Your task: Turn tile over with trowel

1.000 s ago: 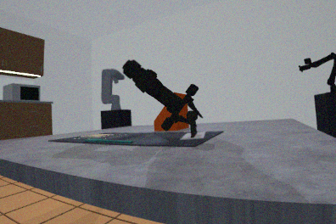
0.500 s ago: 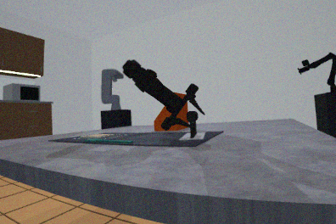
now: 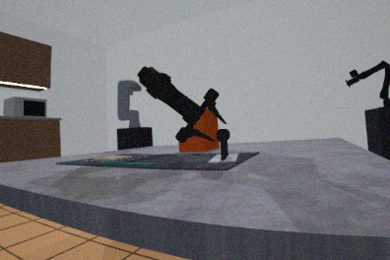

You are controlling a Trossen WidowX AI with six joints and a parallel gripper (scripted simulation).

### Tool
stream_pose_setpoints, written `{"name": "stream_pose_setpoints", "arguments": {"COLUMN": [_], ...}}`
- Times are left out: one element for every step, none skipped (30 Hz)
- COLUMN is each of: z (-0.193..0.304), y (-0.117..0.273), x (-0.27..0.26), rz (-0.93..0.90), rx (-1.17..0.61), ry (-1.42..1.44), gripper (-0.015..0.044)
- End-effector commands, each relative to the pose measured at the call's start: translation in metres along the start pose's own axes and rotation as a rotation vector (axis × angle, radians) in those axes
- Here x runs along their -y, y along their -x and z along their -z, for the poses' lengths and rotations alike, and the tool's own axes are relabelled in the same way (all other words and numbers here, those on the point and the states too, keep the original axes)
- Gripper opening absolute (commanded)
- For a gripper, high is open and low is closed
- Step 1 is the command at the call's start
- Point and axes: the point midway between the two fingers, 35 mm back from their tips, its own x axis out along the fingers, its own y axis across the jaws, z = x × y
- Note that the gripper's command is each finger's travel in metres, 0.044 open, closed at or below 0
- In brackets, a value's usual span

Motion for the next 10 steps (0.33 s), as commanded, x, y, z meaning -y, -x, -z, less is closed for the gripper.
{"name": "stream_pose_setpoints", "arguments": {"z": [0.000, 0.000, -0.001, -0.004, -0.010, -0.017, -0.026, -0.035, -0.044, -0.052], "y": [0.016, 0.016, 0.018, 0.023, 0.032, 0.042, 0.053, 0.063, 0.072, 0.079], "x": [0.000, 0.000, 0.002, 0.007, 0.015, 0.025, 0.035, 0.045, 0.054, 0.061], "rz": [-0.001, -0.001, -0.001, 0.000, 0.000, 0.001, 0.002, 0.003, 0.004, 0.005], "rx": [-0.003, -0.003, -0.003, -0.004, -0.005, -0.006, -0.007, -0.008, -0.009, -0.010], "ry": [0.004, 0.004, 0.004, 0.003, 0.003, 0.003, 0.002, 0.002, 0.001, 0.001], "gripper": [0.0300, 0.0300, 0.0300, 0.0300, 0.0300, 0.0300, 0.0300, 0.0300, 0.0300, 0.0300]}}
